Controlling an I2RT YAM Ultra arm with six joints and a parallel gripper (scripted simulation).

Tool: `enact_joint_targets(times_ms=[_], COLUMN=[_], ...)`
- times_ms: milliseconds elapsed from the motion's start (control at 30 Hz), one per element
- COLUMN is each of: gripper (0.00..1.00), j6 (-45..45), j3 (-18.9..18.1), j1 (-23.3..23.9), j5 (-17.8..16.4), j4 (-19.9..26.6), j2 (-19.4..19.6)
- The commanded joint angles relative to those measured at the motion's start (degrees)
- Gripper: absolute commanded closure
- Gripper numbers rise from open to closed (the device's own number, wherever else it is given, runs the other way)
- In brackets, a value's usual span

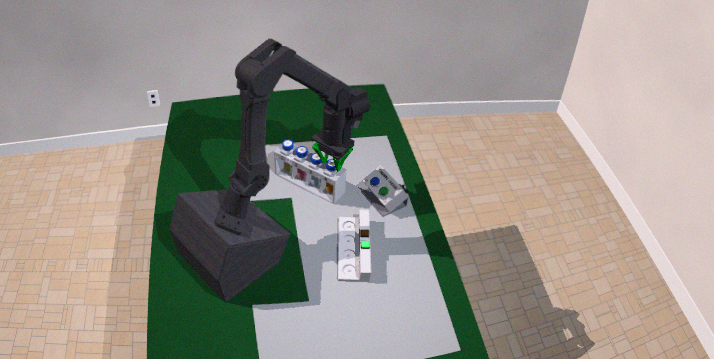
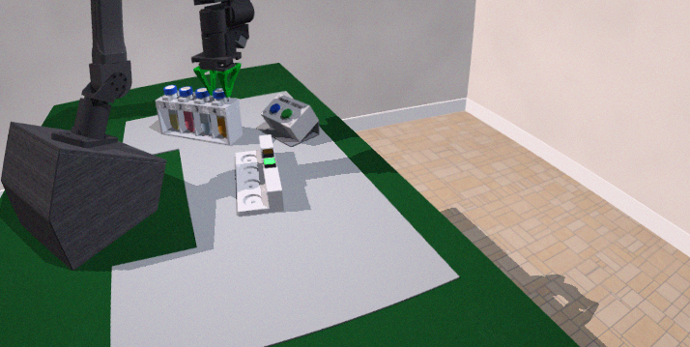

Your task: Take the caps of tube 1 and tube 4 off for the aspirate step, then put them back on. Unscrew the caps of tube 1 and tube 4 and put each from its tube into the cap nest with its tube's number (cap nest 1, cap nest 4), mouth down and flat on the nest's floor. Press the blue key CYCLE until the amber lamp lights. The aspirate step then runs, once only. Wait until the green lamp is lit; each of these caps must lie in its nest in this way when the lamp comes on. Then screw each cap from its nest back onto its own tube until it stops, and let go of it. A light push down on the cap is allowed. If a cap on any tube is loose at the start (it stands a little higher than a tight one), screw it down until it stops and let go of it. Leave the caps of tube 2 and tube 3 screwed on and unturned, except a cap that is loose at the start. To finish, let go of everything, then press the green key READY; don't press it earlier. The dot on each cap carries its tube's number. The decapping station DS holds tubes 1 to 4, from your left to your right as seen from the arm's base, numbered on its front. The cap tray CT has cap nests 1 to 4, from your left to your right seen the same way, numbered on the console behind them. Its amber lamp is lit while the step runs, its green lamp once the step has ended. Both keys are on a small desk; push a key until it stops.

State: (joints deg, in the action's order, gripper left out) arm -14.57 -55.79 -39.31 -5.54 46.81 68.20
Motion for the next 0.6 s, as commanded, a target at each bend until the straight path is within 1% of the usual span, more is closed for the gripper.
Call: enact_joint_targets(times_ms=[0, 167, 200, 567], gripper=[0.51, 0.51, 1.0, 1.0], j6=[-7.9, -8.0, -8.0, -8.0], j3=[-0.3, -0.2, -0.2, -0.2], j1=[0.1, 0.1, 0.1, 0.1], j5=[0.0, 0.0, 0.0, 0.0], j4=[0.1, 0.1, 0.1, 0.1], j2=[-0.4, -0.5, -0.5, -0.5])
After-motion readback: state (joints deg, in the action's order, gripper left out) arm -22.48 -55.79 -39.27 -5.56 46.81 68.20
